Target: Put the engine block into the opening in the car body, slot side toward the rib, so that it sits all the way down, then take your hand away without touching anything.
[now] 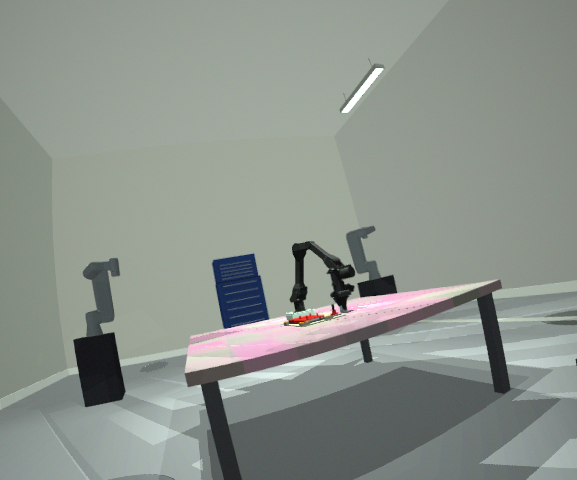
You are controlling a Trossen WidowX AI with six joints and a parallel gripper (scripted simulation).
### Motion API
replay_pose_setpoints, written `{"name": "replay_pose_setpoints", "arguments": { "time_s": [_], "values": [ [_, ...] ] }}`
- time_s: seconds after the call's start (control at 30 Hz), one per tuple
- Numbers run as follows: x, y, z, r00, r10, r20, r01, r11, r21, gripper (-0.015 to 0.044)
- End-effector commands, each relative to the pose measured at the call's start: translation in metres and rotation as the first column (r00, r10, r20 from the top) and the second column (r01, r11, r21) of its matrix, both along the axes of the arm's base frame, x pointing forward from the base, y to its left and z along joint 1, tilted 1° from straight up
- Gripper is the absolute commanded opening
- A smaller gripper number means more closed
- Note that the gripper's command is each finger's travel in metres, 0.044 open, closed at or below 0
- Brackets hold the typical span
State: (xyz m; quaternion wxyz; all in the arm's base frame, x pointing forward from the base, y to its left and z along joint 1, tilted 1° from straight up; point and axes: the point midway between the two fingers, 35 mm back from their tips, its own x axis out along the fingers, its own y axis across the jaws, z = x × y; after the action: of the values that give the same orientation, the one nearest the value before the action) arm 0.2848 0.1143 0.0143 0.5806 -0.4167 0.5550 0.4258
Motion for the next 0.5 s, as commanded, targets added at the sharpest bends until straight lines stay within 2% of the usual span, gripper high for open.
{"name": "replay_pose_setpoints", "arguments": {
  "time_s": [0.0, 0.17, 0.47],
  "values": [
    [0.0, 0.0, 0.0, 1.0, -0.004, 0.0, 0.004, 1.0, 0.003, 0.0131],
    [0.007, 0.001, 0.005, 1.0, 0.009, 0.029, -0.009, 1.0, 0.008, 0.0],
    [0.014, 0.003, 0.021, 0.999, 0.018, 0.049, -0.019, 1.0, 0.01, 0.0]
  ]
}}
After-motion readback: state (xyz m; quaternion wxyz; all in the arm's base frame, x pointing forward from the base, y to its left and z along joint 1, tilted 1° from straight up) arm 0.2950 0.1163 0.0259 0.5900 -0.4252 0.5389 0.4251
